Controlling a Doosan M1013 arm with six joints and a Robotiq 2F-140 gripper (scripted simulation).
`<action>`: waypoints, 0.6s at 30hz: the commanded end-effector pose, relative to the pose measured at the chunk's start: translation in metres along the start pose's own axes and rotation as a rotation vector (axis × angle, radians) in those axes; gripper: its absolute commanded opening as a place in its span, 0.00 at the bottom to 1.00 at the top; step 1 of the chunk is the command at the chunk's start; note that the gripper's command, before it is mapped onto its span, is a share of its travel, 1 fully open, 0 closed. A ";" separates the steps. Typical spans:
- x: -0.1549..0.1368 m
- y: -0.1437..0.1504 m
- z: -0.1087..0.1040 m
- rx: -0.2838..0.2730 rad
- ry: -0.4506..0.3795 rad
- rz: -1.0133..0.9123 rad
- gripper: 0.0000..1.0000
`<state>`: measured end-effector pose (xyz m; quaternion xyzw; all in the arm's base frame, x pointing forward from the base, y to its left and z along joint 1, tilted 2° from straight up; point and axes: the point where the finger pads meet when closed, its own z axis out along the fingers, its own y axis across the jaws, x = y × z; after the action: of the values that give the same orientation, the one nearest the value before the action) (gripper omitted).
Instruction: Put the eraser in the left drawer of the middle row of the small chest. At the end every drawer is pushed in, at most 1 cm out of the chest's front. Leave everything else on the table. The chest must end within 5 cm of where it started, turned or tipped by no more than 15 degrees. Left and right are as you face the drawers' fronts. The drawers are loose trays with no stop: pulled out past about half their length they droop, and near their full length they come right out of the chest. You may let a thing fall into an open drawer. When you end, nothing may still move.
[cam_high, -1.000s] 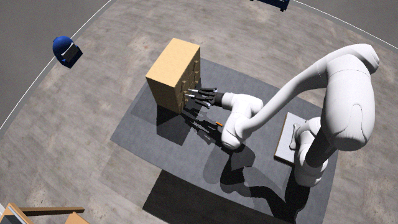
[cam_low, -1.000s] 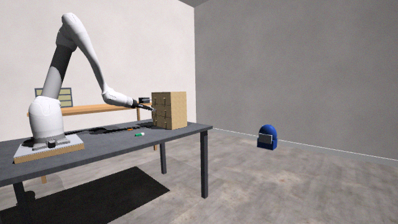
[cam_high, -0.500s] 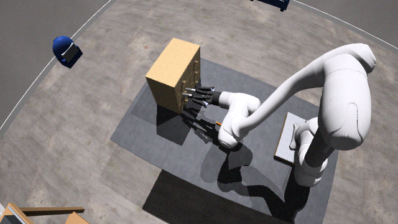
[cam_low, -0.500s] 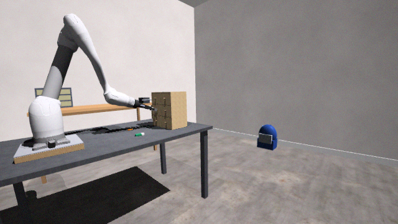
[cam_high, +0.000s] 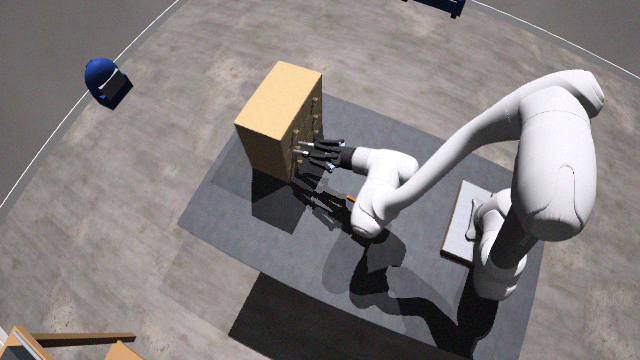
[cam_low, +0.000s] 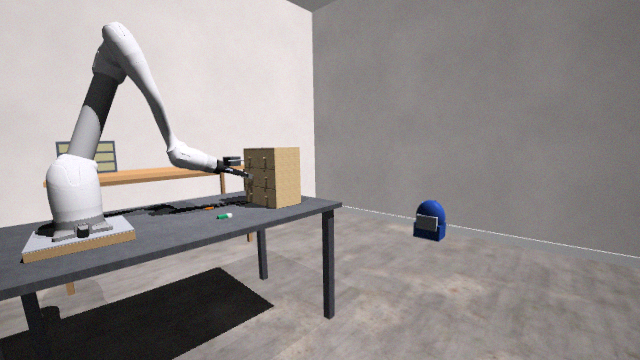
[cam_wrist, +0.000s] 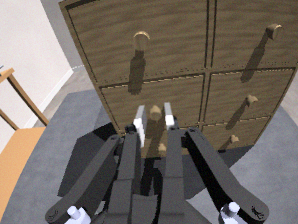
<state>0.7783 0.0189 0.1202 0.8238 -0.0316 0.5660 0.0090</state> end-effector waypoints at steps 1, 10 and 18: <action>0.000 0.000 0.000 0.000 0.000 0.000 0.20; 0.000 0.000 0.000 0.000 0.000 0.000 0.08; 0.000 0.000 0.000 0.000 0.000 0.000 0.08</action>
<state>0.7783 0.0189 0.1203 0.8237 -0.0316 0.5660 0.0090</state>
